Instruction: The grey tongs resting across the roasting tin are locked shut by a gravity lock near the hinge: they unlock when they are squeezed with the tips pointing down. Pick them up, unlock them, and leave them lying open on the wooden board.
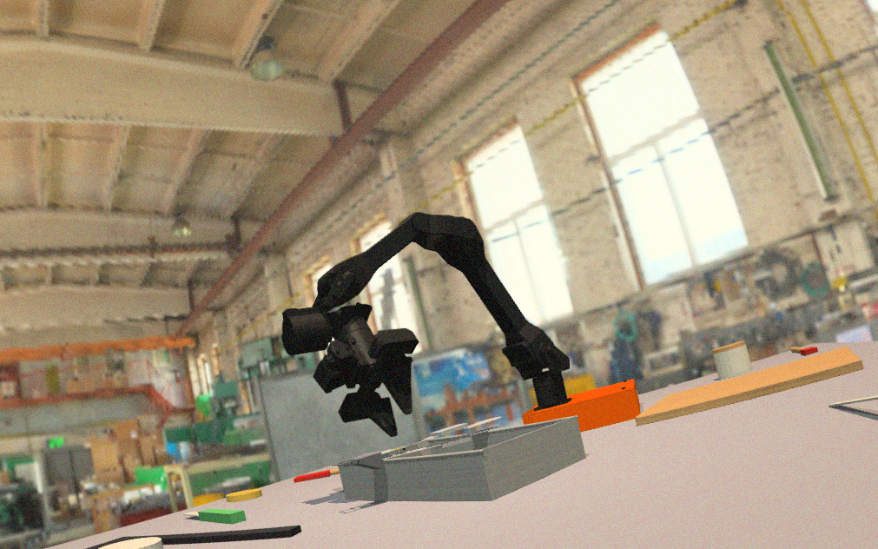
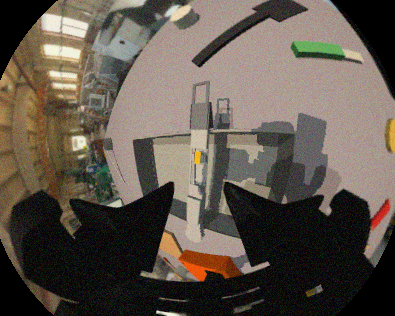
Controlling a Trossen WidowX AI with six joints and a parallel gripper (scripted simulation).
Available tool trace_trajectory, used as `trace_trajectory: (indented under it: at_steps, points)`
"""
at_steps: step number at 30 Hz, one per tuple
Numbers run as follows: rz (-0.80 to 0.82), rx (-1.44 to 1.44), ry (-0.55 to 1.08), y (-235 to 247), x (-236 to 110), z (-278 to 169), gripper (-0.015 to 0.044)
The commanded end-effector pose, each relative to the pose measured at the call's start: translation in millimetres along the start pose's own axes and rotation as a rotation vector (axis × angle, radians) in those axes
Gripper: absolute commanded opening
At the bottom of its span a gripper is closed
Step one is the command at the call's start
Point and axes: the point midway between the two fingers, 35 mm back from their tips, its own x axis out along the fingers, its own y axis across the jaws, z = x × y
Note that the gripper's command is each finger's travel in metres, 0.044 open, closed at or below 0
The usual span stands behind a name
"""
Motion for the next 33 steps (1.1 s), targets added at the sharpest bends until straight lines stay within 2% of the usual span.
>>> trace_trajectory:
  at_steps: [1, 33]
  points:
    - [0.005, 0.007, 0.008, -0.3, 8.5, -1.7, 0.0260]
    - [0.007, 0.007, 0.008, 0.5, 61.2, -2.3, 0.0260]
